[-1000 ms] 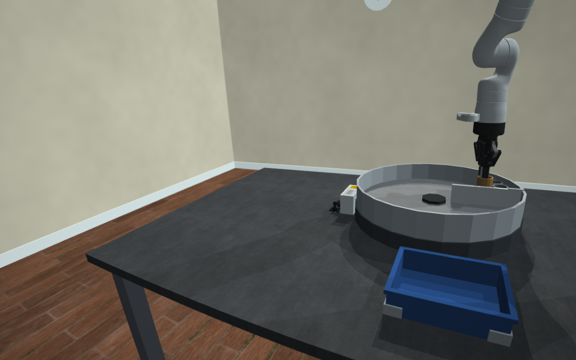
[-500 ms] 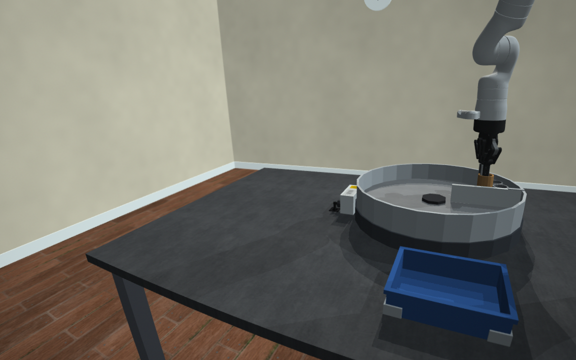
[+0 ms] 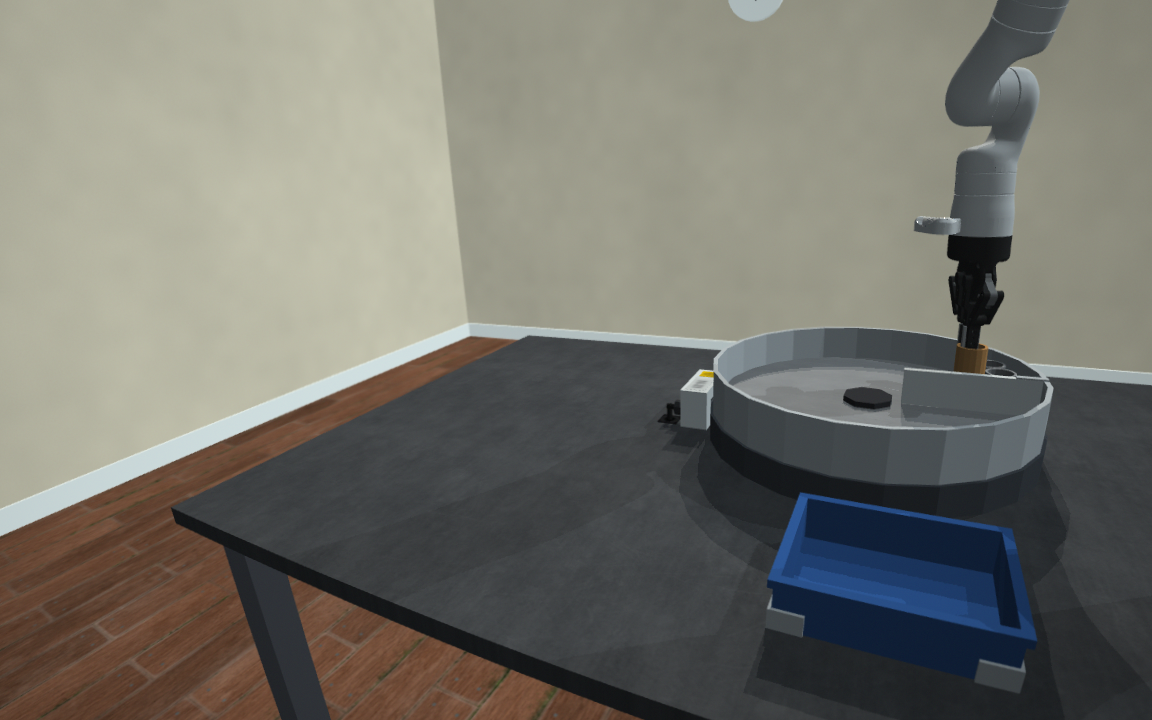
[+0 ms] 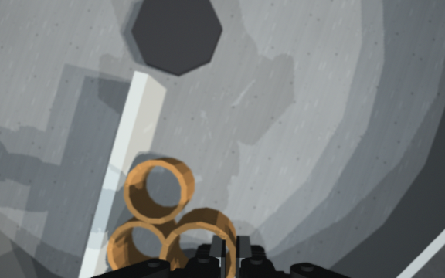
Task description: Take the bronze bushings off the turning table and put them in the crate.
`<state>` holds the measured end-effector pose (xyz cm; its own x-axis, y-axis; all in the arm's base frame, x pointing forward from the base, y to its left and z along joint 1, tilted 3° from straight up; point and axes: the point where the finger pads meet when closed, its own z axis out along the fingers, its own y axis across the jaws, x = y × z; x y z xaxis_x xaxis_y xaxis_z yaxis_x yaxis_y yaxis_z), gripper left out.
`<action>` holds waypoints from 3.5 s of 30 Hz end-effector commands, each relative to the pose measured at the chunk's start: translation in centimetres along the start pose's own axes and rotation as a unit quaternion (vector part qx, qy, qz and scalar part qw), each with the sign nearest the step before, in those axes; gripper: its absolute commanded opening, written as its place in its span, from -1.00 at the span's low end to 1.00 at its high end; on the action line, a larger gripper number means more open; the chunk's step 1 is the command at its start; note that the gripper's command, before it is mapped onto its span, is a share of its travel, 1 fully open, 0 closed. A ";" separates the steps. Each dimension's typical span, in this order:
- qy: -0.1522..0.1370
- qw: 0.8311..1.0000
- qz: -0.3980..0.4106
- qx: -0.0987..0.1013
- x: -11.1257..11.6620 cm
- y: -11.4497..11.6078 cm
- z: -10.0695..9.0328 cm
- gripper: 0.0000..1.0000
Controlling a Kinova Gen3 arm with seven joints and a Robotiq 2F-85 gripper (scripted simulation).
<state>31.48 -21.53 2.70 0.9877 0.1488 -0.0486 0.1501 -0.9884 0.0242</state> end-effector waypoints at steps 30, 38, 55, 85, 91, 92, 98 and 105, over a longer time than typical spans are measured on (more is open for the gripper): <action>0.003 1.000 -0.001 -0.001 0.2 0.0 -1.2 -1.00; 0.003 1.000 -0.001 -0.001 0.2 0.0 -3.7 -1.00; 0.003 1.000 -0.001 -0.001 0.1 0.0 -6.1 -1.00; 0.002 1.000 -0.001 -0.001 3.5 -9.5 -6.1 -1.00; 0.002 1.000 -0.001 -0.001 3.9 -10.6 -6.1 -1.00; 0.002 1.000 -0.001 -0.001 3.9 -10.6 -6.1 -1.00; 0.002 1.000 -0.001 -0.001 3.9 -10.6 -6.1 -1.00; 0.002 1.000 0.000 -0.001 5.8 -15.9 -6.0 -1.00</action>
<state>34.83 -6.16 8.04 0.9928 0.1108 -0.0460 0.1121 -0.9934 0.0262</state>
